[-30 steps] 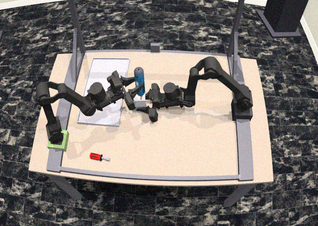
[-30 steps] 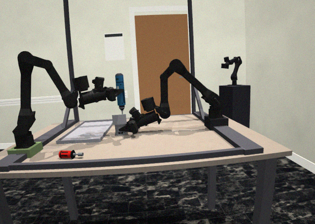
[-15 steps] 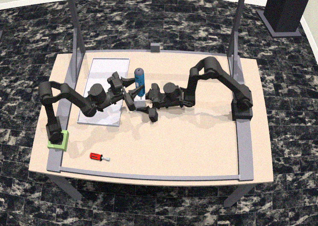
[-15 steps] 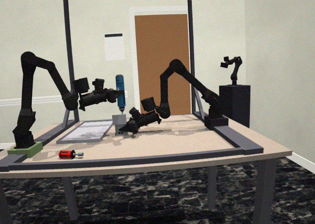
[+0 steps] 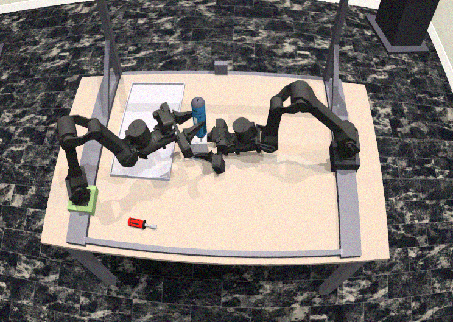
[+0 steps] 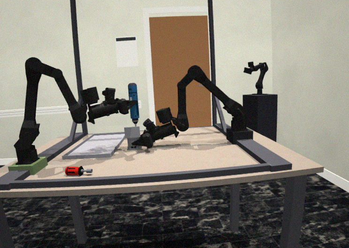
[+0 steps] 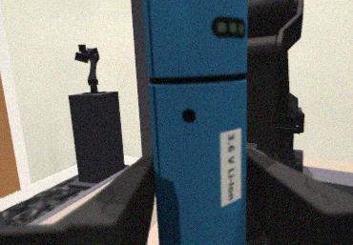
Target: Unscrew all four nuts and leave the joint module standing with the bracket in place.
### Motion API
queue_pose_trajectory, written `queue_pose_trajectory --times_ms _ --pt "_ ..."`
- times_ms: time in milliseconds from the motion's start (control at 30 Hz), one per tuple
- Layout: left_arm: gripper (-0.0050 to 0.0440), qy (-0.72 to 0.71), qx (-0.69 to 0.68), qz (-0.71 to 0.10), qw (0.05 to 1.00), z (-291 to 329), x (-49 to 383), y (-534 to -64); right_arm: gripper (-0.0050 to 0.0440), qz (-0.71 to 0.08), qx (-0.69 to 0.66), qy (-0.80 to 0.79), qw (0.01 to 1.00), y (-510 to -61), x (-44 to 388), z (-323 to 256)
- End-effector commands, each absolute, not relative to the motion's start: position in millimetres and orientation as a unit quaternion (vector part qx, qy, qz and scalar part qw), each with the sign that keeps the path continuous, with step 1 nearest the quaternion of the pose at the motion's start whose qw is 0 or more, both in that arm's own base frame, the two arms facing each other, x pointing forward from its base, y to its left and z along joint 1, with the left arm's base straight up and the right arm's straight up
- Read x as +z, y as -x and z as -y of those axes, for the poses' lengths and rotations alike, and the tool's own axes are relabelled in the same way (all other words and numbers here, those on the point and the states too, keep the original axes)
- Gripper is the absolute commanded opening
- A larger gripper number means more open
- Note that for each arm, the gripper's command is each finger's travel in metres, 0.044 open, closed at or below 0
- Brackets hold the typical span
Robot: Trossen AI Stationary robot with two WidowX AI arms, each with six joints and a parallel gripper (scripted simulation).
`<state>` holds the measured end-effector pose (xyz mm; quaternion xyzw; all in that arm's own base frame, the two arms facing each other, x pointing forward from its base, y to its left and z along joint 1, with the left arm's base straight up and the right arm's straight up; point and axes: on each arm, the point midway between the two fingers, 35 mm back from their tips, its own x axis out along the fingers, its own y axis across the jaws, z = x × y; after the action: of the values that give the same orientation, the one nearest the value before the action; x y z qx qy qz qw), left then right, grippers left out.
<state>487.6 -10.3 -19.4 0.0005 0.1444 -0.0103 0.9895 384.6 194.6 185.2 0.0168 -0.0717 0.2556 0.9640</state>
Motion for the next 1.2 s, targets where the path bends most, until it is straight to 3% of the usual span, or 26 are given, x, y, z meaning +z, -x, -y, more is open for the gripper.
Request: queue_pose_trajectory --times_ms 0,333,1167 --pt "0.0242 -0.001 -0.011 -0.127 0.992 10 -5 -493 0.0163 0.075 0.249 -0.016 0.965 -386 190 -191" --pt "0.0242 -0.001 -0.011 -0.127 0.992 10 -5 -493 0.0163 0.088 0.249 -0.019 0.964 -386 205 -194" --pt "0.0242 -0.001 -0.011 -0.127 0.992 10 -5 -493 0.0163 0.068 0.250 -0.016 0.966 -384 160 -192"
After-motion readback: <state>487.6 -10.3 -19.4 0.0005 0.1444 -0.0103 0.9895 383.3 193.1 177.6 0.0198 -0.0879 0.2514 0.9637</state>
